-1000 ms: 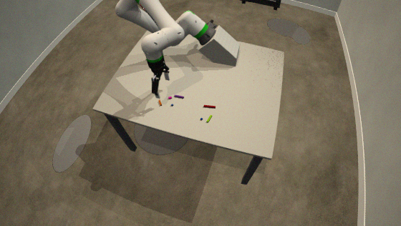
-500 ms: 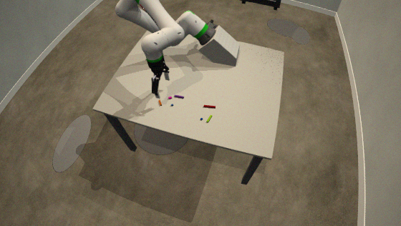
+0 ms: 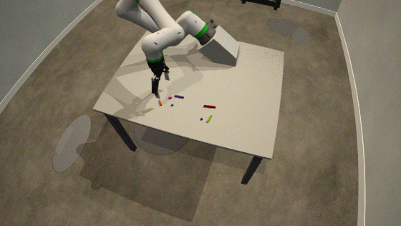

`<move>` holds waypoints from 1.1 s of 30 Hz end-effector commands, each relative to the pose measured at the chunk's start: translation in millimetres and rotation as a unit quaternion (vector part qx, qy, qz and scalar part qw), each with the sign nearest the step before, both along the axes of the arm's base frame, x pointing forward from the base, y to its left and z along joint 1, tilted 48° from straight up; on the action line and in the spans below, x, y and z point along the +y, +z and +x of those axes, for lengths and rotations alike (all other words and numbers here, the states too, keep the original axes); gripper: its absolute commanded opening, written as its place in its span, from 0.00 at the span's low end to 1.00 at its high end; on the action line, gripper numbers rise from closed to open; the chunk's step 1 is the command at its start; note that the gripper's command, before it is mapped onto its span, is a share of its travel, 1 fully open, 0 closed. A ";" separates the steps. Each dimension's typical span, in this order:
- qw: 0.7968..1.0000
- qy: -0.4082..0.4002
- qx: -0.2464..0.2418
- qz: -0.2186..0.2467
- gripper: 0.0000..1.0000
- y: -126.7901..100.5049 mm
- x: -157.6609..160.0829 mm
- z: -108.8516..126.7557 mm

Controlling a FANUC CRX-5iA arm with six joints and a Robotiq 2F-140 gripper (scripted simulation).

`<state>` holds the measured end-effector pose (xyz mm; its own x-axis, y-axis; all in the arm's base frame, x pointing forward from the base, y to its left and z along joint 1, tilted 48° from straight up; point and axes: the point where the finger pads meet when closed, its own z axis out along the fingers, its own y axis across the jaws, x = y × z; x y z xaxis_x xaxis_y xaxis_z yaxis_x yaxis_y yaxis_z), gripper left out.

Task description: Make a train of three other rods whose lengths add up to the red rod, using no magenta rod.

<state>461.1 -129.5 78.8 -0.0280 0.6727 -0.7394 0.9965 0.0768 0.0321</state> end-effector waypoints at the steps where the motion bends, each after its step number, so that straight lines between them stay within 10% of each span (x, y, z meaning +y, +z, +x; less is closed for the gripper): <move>1: 1.000 -0.010 -0.011 0.001 1.00 0.1 0.2 0.1; 15: 0.981 -0.132 -0.144 0.016 1.00 0.2 0.0 0.4; 33: 0.894 -0.302 -0.330 0.036 1.00 0.3 -0.3 0.7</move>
